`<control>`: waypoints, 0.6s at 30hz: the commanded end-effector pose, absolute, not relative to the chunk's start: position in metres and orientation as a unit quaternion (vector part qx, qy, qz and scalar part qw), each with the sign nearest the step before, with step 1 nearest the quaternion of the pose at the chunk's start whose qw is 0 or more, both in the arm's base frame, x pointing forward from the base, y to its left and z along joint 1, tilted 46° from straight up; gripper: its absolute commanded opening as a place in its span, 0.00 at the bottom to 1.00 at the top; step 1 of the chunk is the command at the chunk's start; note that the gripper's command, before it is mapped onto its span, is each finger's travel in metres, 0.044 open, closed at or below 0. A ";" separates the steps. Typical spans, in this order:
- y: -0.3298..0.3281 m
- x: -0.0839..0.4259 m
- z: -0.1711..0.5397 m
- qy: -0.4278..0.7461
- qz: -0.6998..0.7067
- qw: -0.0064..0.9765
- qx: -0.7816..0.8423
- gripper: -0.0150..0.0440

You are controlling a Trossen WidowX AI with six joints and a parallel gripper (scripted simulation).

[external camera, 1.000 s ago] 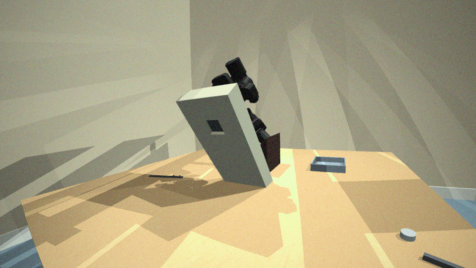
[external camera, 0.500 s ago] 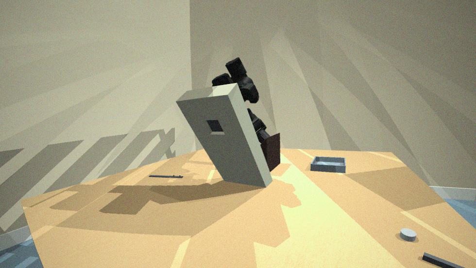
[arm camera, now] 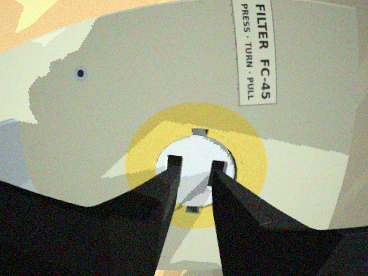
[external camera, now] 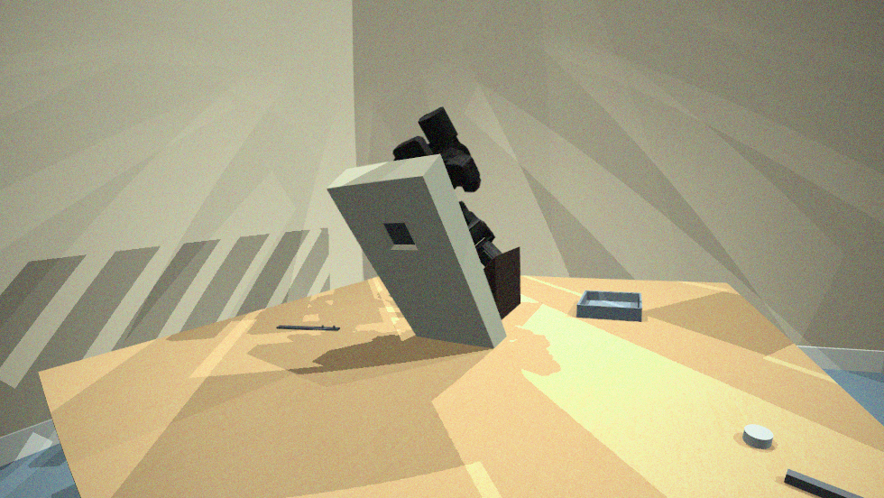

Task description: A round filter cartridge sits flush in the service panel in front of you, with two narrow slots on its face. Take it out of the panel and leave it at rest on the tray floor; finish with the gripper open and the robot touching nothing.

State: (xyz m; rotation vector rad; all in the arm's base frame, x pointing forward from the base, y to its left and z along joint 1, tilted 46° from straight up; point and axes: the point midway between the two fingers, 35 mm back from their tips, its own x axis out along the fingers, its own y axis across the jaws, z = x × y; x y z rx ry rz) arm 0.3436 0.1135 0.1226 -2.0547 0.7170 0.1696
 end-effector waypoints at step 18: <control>0.109 0.352 0.117 0.291 0.073 0.458 -0.837 0.41</control>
